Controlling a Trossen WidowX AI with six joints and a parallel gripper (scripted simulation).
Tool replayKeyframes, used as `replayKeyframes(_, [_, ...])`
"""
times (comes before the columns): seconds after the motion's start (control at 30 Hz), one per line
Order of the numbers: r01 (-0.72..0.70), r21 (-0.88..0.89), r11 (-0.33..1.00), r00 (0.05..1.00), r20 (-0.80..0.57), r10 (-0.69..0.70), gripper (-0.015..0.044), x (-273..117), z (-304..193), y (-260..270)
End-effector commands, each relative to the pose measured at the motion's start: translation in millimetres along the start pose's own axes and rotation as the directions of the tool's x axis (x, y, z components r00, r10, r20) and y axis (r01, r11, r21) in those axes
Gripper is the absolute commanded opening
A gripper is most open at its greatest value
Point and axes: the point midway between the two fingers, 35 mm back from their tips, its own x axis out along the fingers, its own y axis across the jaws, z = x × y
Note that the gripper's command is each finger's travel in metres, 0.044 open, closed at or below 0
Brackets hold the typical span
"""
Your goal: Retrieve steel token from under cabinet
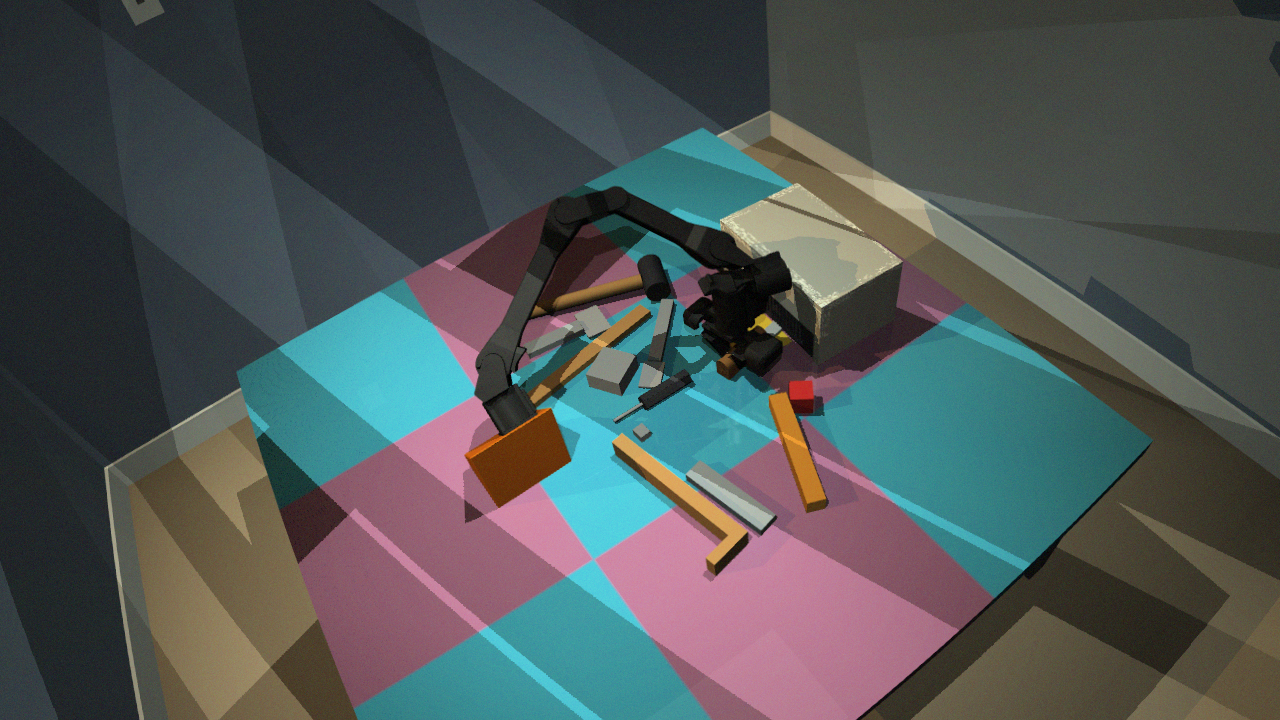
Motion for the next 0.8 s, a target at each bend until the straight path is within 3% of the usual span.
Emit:
replayKeyframes(0.0, [-0.004, -0.003, 1.0, 1.0, 0.001, 0.005, 0.0, 0.7, -4.8, 0.2])
replayKeyframes(0.77, [-0.004, -0.002, 1.0, 1.0, 0.0, 0.004, 0.0, 1.1, -27.3, -0.8])
